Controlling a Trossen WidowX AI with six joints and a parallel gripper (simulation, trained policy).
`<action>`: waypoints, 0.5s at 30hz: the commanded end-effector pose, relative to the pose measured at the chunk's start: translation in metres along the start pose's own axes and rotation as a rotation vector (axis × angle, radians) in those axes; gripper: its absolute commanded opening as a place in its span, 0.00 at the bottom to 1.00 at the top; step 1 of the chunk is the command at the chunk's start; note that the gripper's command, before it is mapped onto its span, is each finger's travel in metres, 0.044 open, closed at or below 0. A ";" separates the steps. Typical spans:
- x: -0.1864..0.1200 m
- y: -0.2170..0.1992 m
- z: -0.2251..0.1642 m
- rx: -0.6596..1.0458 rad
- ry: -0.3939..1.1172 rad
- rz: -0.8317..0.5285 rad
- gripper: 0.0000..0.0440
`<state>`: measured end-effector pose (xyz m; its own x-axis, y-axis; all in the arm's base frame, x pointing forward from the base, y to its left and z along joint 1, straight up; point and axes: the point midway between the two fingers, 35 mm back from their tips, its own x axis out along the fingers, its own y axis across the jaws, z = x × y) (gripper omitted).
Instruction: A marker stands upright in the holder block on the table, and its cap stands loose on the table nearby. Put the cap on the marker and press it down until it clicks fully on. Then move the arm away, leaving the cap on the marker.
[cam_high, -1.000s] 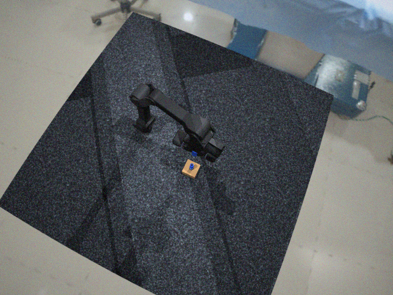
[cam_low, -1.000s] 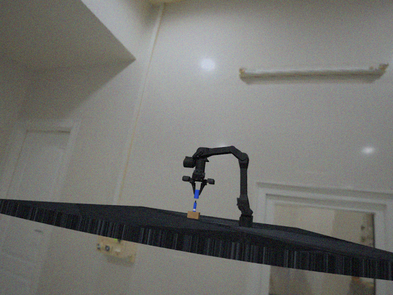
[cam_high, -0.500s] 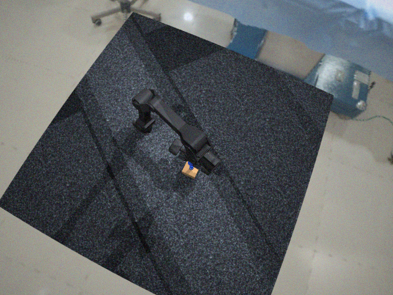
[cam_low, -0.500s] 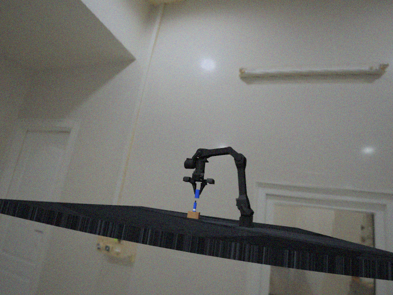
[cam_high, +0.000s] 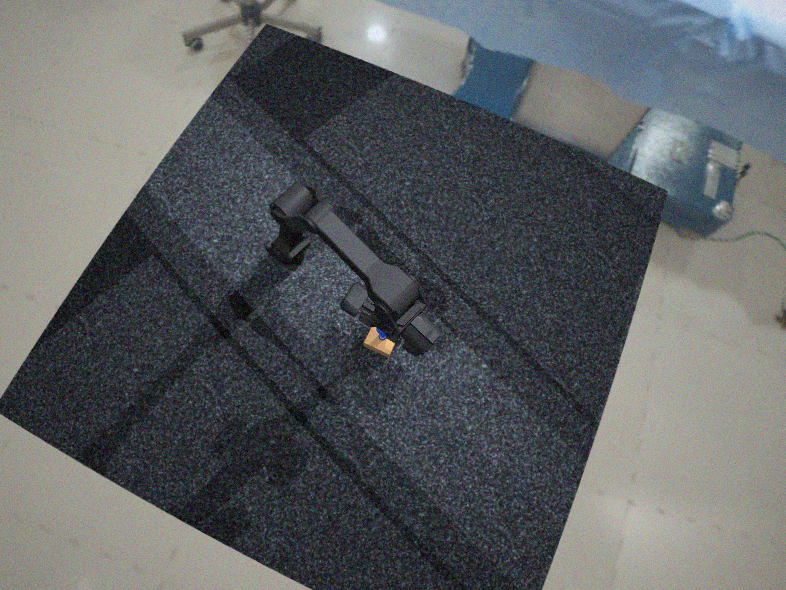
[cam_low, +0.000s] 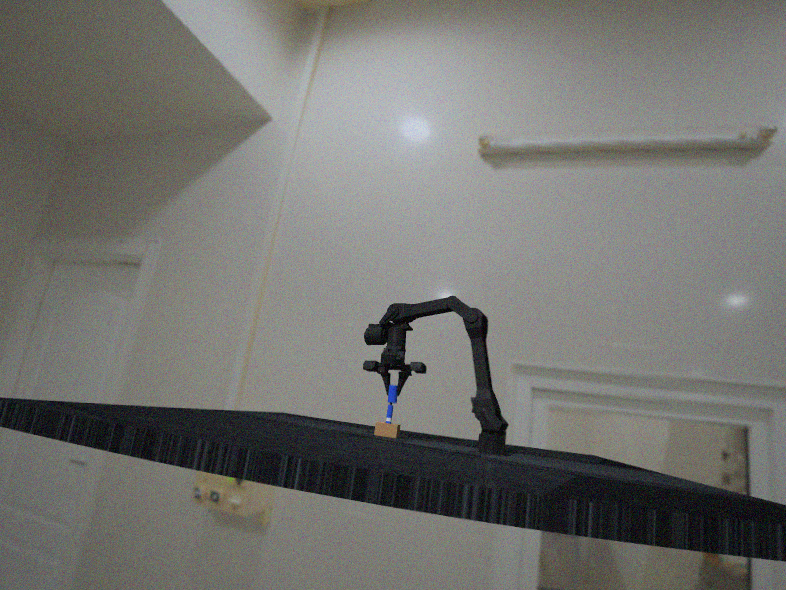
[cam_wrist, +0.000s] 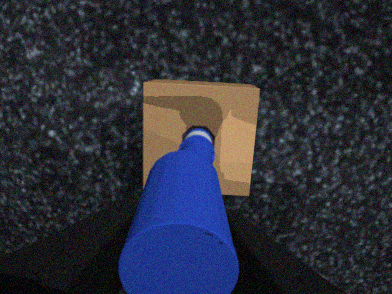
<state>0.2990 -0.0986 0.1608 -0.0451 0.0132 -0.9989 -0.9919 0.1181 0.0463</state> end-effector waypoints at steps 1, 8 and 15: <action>0.009 0.000 0.001 -0.009 -0.013 0.017 0.00; 0.027 0.000 0.001 -0.027 -0.028 0.045 0.00; 0.047 0.001 0.002 -0.051 -0.041 0.065 0.00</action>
<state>0.3019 -0.0995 0.1259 -0.0748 0.0375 -0.9965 -0.9935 0.0832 0.0777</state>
